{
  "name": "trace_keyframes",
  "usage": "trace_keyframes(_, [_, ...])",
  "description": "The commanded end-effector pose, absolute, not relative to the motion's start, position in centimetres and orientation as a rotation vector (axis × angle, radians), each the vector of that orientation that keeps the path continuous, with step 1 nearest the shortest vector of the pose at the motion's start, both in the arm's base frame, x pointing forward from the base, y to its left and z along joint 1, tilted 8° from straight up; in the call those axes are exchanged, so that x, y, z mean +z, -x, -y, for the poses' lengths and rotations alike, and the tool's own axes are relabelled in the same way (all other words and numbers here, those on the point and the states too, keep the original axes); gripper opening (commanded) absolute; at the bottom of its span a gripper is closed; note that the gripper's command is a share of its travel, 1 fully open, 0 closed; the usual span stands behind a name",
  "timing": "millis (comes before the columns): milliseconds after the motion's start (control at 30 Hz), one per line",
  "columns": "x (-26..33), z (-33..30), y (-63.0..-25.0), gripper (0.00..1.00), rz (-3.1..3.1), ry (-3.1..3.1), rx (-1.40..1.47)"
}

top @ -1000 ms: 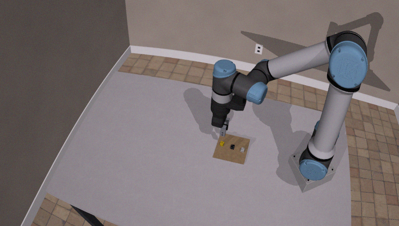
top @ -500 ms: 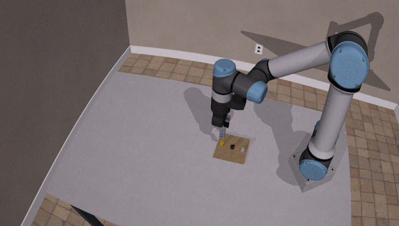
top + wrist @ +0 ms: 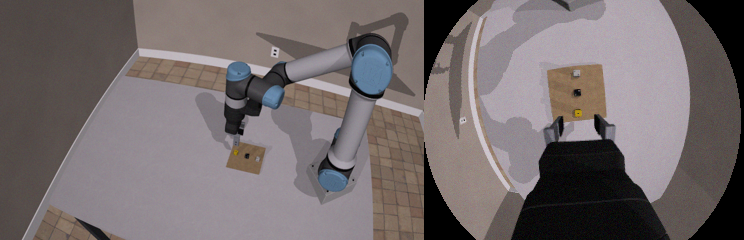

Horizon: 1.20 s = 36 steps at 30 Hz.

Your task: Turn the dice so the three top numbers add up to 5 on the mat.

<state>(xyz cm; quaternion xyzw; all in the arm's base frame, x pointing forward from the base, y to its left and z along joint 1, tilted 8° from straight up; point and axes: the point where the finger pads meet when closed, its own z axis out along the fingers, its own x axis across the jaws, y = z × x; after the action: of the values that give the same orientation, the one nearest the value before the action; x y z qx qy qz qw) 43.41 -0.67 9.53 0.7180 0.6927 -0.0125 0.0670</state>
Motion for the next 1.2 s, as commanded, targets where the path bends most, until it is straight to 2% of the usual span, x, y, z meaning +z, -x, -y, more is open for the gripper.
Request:
trace_keyframes(0, [10.0, 0.6, -43.4, 1.00, -2.087, -2.163, -0.036])
trace_keyframes(500, [16.7, -0.1, -42.9, 1.00, -2.087, -2.163, -0.036])
trace_keyframes(1167, [17.8, -0.3, -42.8, 1.00, -2.087, -2.163, -0.036])
